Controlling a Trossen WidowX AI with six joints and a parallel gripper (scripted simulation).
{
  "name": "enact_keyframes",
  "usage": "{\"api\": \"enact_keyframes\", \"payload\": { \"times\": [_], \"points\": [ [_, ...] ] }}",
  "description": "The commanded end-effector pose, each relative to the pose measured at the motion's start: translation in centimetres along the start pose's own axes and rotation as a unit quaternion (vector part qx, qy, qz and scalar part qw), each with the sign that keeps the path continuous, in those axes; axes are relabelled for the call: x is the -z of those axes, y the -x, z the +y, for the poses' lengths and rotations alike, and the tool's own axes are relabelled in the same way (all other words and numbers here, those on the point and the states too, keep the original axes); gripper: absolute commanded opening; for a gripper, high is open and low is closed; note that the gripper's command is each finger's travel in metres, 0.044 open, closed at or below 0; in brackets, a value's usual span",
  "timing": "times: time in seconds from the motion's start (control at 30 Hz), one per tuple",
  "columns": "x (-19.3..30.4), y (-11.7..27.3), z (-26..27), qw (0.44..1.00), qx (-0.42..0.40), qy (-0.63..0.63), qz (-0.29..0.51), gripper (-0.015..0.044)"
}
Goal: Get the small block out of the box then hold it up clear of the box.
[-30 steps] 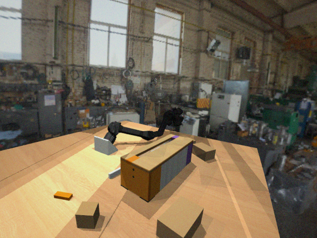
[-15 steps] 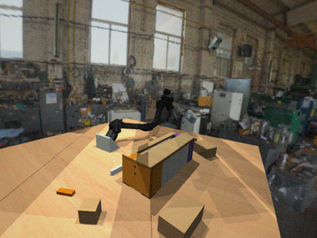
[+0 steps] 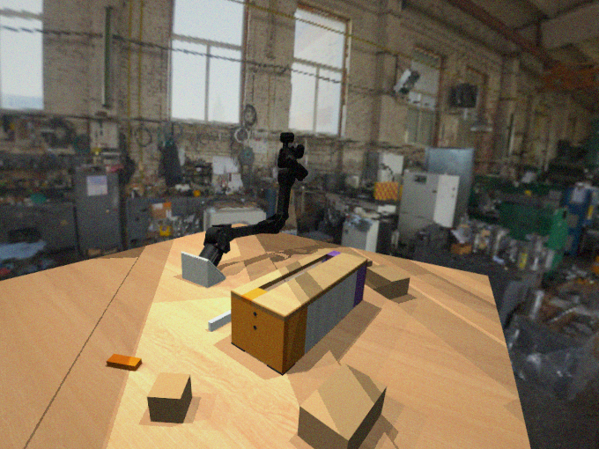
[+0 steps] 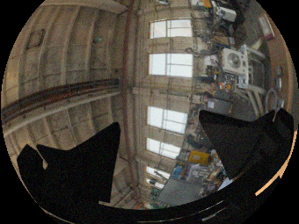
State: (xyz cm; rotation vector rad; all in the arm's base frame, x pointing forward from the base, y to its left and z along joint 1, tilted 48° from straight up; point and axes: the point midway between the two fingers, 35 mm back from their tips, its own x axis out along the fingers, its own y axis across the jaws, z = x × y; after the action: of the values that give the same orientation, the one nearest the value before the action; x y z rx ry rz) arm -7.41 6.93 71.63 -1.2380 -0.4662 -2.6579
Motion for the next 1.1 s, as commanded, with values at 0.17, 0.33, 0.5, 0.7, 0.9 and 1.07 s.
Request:
{"api": "enact_keyframes", "payload": {
  "times": [0.17,0.33,0.5,0.7,0.9,1.07],
  "points": [
    [7.5,0.2,14.4,0.967,-0.228,0.106,0.048,0.0400],
    [11.0,3.2,21.9,0.921,-0.351,0.160,0.055,0.0400],
    [13.9,8.1,28.5,0.857,-0.469,0.208,0.046,0.0400],
    [15.7,15.5,34.7,0.763,-0.602,0.233,0.014,0.0400],
    [16.6,24.8,39.0,0.642,-0.727,0.243,-0.036,0.0400],
    [16.7,33.2,40.7,0.522,-0.811,0.246,-0.093,0.0400]
  ]
}}
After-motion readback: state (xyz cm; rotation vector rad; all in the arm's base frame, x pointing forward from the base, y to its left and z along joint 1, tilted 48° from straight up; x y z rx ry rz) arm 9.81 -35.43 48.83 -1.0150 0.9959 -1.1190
